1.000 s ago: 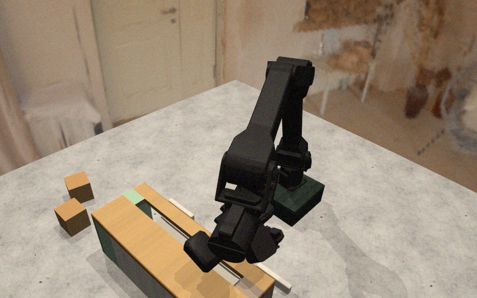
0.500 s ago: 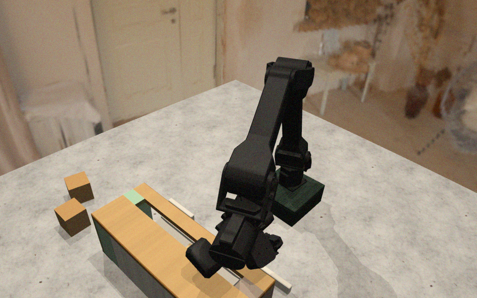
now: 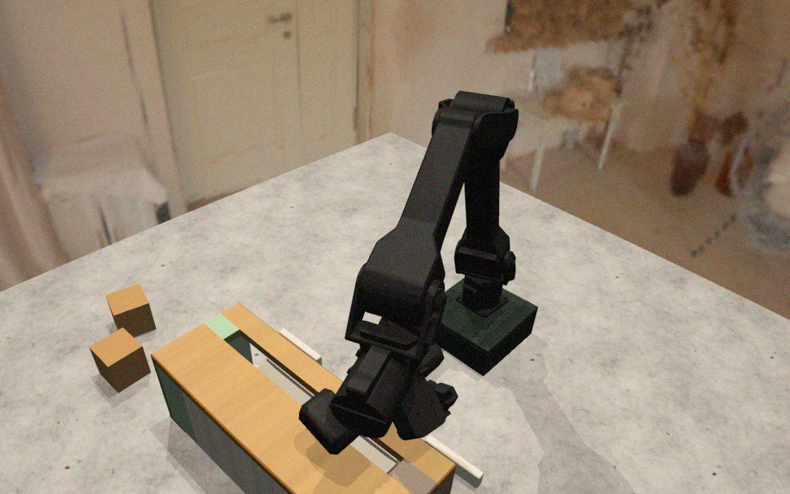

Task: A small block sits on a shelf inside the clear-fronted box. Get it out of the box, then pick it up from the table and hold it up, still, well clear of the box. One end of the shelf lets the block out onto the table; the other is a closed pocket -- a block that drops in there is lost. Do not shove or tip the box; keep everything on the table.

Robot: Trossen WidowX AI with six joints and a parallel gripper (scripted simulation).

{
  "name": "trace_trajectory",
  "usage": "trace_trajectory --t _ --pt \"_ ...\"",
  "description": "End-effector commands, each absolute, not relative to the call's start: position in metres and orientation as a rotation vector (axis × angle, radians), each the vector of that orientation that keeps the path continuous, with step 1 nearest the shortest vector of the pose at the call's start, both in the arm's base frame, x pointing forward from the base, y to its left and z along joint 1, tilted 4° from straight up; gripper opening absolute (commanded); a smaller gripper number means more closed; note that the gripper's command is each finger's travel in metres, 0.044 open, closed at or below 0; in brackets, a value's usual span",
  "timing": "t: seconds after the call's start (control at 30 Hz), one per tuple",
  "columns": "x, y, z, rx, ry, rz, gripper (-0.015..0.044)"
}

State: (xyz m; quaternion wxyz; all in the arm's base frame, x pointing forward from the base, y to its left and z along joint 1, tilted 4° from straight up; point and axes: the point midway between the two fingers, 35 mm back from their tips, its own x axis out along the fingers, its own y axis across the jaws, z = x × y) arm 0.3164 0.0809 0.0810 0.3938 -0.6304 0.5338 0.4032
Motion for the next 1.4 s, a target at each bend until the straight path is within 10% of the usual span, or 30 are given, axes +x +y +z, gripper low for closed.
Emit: trace_trajectory --t 0.0,1.37 --pt "0.318 0.069 0.082 -1.601 1.356 1.014 0.04" --pt "0.33 -0.034 0.087 -1.608 1.361 1.008 0.04"
